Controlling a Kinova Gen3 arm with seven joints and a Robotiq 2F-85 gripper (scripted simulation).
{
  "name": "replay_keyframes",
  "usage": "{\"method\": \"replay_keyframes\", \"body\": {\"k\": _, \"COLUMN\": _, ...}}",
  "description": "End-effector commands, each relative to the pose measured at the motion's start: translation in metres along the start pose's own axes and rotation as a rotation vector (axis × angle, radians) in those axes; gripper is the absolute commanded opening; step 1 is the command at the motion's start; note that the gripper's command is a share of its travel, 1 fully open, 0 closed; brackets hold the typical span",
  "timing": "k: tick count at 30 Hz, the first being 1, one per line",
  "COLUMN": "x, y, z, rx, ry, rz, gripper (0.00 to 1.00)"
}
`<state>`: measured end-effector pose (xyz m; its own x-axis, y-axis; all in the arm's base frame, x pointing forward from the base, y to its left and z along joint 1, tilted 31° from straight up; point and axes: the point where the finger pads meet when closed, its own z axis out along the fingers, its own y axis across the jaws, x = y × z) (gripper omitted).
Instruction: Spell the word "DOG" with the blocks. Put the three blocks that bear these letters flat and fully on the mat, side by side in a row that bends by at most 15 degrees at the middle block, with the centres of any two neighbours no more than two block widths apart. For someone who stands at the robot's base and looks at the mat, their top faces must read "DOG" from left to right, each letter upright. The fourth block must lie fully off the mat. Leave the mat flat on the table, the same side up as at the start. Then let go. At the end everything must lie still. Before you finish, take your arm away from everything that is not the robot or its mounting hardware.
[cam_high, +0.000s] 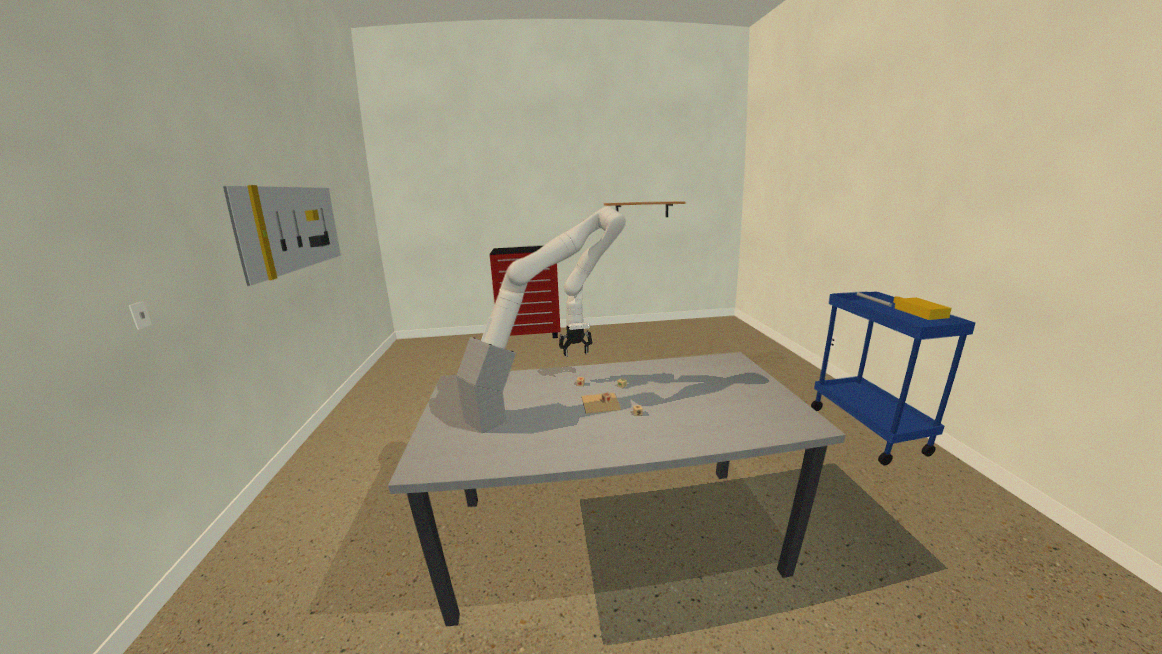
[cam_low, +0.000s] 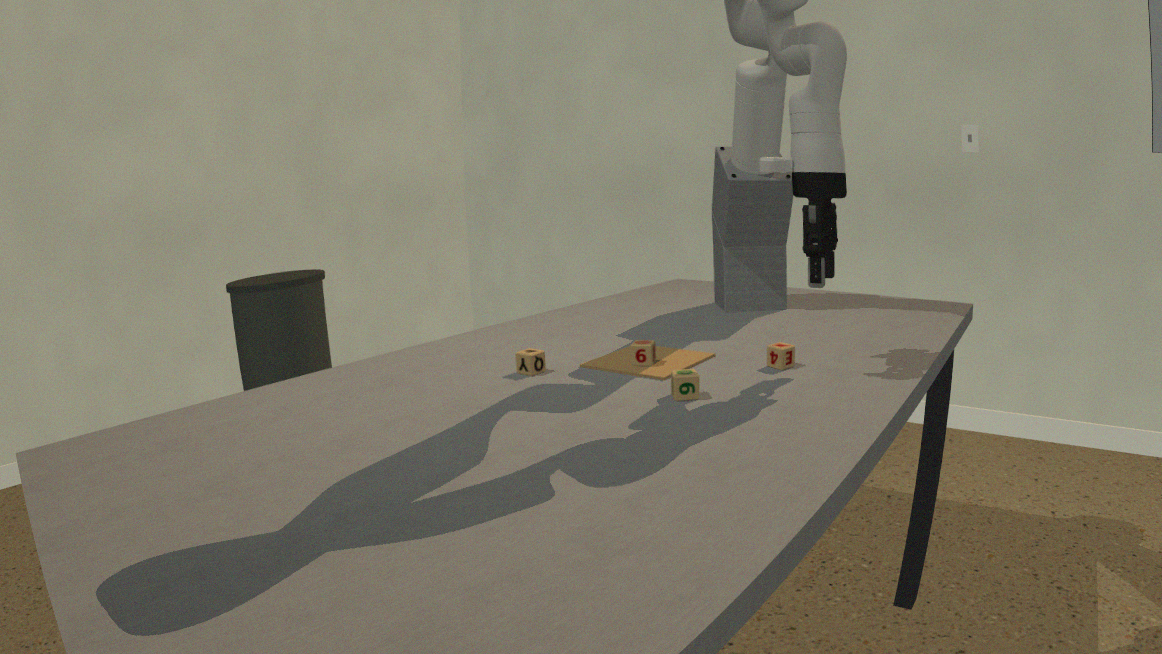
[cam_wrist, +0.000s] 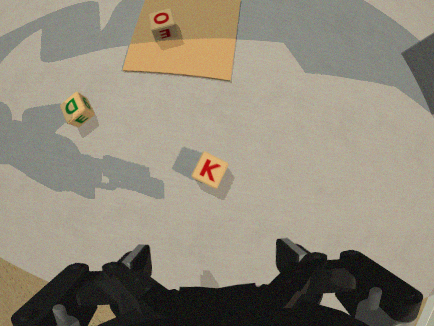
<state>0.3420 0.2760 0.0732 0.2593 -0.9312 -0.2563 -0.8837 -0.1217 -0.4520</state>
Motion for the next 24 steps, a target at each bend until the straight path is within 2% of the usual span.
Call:
{"method": "replay_keyframes", "body": {"k": 1, "x": 0.0014, "y": -0.0013, "z": -0.0004, "rx": 0.006, "ry": 0.002, "rz": 0.006, "gripper": 1.0}}
{"method": "replay_keyframes", "body": {"k": 24, "x": -0.001, "y": -0.005, "z": 0.0018, "rx": -0.004, "ry": -0.012, "rz": 0.009, "gripper": 1.0}}
